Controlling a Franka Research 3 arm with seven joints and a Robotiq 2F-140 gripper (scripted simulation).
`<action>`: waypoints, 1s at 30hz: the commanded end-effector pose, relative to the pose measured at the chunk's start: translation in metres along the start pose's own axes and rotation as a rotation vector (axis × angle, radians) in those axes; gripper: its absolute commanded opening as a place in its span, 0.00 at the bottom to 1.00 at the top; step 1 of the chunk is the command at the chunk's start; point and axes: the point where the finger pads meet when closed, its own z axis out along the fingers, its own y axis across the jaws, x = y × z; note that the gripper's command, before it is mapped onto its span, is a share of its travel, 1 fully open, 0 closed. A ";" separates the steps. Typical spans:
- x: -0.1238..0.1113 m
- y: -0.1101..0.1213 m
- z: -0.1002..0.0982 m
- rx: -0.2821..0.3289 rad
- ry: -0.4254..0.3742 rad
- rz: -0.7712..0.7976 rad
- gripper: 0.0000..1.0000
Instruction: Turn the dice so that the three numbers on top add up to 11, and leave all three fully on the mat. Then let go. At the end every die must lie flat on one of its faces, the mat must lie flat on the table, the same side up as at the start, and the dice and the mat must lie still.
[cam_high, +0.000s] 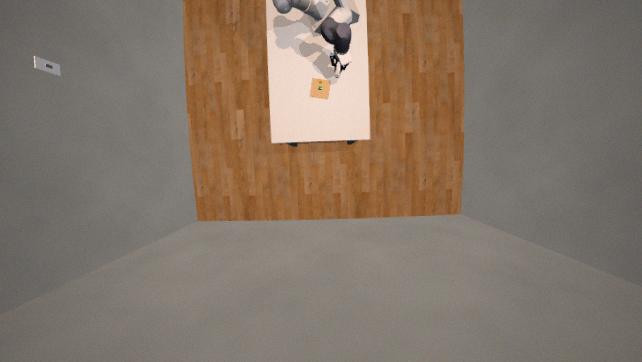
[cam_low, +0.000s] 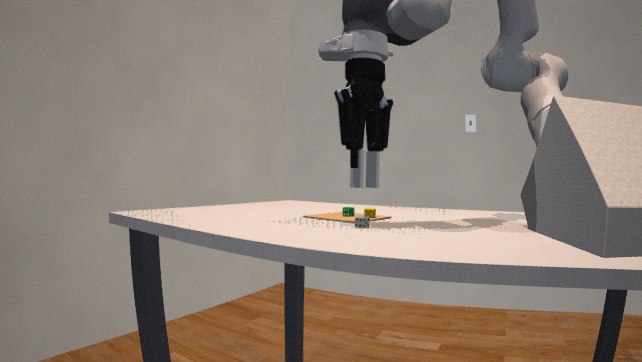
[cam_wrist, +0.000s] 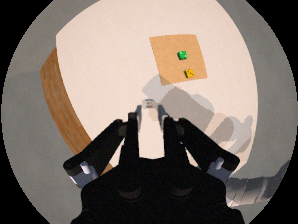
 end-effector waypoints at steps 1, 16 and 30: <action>0.001 0.000 0.006 0.003 0.004 -0.011 0.21; 0.002 0.000 0.028 0.003 0.004 -0.011 0.21; 0.002 0.000 0.041 0.003 0.004 -0.011 0.21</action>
